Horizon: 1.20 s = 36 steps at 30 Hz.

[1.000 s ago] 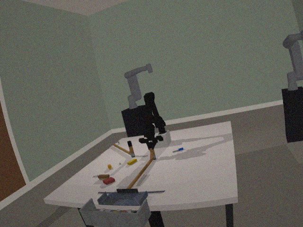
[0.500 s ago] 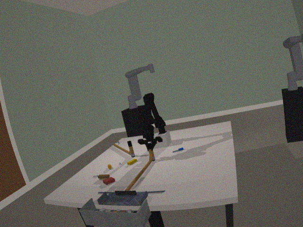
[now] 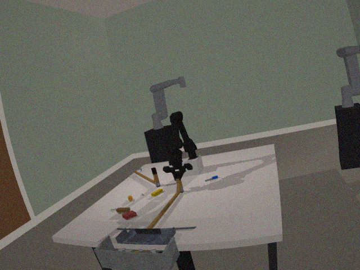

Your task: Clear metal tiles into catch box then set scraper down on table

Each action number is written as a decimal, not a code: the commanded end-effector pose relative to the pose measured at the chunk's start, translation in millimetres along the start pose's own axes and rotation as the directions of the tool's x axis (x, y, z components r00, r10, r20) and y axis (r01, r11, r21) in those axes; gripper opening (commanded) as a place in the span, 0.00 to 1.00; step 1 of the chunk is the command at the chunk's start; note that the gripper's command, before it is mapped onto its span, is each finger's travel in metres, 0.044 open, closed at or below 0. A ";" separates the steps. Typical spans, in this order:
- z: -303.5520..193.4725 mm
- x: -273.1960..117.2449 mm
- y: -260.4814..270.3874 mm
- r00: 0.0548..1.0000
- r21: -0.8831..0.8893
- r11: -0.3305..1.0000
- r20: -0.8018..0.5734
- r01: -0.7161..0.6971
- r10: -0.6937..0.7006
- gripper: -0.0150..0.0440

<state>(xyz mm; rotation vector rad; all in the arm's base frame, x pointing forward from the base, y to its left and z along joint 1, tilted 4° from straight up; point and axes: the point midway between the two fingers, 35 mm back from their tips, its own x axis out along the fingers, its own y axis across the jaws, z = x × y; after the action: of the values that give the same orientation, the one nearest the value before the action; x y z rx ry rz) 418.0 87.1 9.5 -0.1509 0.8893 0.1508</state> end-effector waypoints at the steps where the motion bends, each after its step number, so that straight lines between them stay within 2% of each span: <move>1: 12.9 3.9 -0.3 1.000 0.006 1.000 0.016 0.002 -0.003 0.25; 36: 57.7 35.6 0.5 1.000 0.006 1.000 0.020 0.003 -0.003 0.25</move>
<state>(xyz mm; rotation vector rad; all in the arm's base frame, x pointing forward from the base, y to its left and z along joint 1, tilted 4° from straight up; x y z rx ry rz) 473.5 99.1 12.0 -0.1495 0.8872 0.1488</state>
